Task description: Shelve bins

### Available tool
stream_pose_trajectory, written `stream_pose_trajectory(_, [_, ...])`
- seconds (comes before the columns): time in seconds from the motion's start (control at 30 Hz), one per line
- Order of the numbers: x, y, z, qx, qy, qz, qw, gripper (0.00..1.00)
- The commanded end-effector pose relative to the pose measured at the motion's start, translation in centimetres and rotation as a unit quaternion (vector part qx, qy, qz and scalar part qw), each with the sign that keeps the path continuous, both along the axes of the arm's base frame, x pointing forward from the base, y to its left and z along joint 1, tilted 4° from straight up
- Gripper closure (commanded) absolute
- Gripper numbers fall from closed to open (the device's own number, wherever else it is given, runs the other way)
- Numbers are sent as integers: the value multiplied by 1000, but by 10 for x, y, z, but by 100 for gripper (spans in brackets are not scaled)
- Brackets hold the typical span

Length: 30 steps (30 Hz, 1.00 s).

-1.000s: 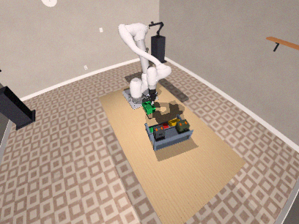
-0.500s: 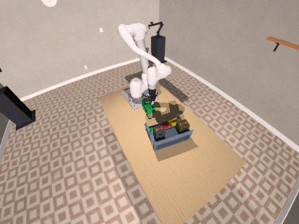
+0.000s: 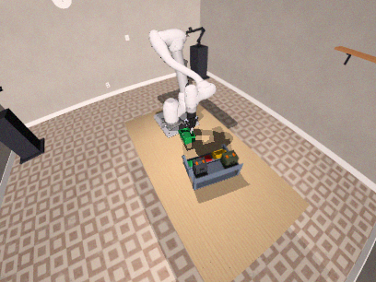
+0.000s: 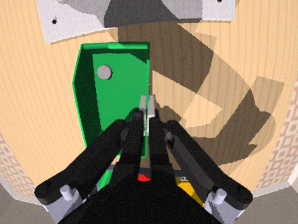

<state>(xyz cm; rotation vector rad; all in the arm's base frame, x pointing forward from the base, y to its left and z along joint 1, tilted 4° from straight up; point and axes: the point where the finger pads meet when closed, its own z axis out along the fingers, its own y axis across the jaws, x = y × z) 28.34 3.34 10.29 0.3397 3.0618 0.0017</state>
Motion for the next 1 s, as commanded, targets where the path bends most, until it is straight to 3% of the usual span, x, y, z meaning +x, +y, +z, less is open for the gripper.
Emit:
stream_pose_trajectory(0.0, [7,-5,2,0,1,-2,1000,90])
stream_pose_trajectory(0.97, [74,-54,3,2,0,-41,999,90])
